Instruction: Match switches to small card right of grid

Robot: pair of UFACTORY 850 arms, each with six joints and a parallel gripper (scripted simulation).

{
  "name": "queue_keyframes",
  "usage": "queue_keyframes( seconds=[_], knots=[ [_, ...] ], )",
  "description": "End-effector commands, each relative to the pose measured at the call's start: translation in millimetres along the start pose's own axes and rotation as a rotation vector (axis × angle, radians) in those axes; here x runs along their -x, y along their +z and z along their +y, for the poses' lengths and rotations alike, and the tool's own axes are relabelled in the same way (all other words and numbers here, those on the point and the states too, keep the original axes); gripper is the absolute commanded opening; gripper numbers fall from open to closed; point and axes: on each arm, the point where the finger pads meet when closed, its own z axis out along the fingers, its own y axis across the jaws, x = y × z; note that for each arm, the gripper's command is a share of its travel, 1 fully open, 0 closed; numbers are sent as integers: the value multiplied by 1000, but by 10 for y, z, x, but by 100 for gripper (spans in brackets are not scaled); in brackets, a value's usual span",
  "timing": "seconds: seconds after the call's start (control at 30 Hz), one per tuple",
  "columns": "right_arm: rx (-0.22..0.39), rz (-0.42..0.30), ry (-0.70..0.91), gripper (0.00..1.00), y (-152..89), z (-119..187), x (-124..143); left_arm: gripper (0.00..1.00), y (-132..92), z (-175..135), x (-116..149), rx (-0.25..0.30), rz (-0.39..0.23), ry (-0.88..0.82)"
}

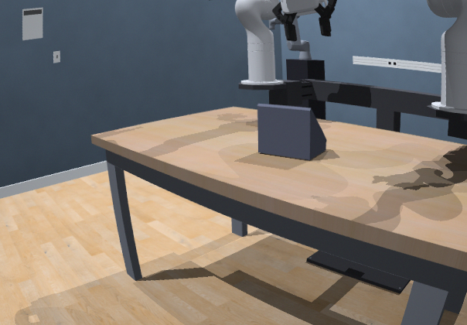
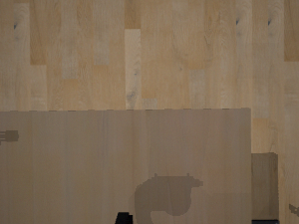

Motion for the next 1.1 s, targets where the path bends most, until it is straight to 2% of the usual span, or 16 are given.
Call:
queue_keyframes(
  seconds=[0.0, 0.23, 0.3, 0.8, 1.07],
  knots=[
    [0, 2, 0, 100, -10, 0, -5, 100, 19, 200, 90, -11, 12, -10],
    [0, 2, 0, 100, -10, 0, -5, 100, 66, 518, 271, -25, 30, -24],
    [0, 2, 0, 100, -10, 0, -5, 100, 66, 518, 271, -25, 30, -24],
    [0, 2, 0, 100, -10, 0, -5, 100, 164, 1157, 717, -44, 76, -54],
    [0, 2, 0, 100, -10, 0, -5, 100, 203, 1392, 913, -47, 95, -64]
  ],
)
